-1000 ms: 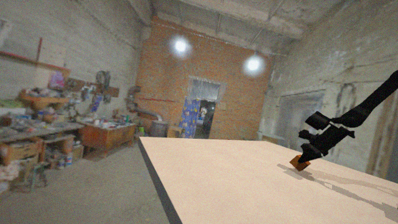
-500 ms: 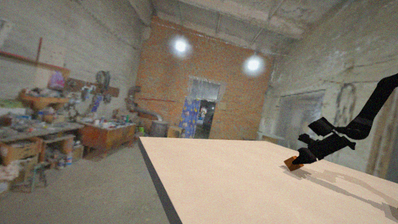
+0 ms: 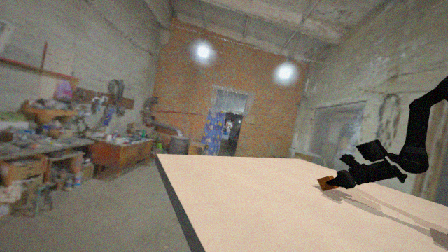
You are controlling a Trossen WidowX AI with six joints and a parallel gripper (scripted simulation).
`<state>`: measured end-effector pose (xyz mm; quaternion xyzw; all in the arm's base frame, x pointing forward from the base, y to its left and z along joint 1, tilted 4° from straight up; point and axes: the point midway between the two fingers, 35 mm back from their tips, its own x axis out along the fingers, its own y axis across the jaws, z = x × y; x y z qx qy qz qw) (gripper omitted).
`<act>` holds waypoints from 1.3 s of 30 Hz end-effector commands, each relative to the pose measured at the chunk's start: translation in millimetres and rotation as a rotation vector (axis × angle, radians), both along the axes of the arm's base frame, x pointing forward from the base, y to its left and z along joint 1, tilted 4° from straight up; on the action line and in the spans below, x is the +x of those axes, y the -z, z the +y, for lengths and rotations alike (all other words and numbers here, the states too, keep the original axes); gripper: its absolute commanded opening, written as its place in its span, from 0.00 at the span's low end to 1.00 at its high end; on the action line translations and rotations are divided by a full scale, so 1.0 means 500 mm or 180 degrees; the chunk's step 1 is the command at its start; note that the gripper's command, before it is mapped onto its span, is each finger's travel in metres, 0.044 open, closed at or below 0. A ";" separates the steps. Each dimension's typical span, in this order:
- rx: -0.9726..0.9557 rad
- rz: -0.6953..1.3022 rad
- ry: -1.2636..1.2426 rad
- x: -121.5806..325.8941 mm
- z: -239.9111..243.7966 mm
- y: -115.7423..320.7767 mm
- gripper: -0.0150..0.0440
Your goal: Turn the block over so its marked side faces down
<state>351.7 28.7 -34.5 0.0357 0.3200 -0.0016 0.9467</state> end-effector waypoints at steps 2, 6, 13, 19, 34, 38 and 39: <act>-0.0010 -0.0096 0.0029 -0.021 -0.002 0.016 0.25; -0.0006 -0.0259 0.0044 -0.029 -0.003 0.013 0.25; 0.0001 -0.0448 0.0062 -0.041 -0.004 0.004 0.25; -0.0002 -0.0533 0.0068 -0.042 -0.004 -0.002 0.25; -0.0002 -0.0533 0.0068 -0.042 -0.004 -0.002 0.48; -0.0002 -0.0533 0.0068 -0.042 -0.004 -0.002 0.65; -0.0002 -0.0533 0.0068 -0.042 -0.004 -0.002 0.70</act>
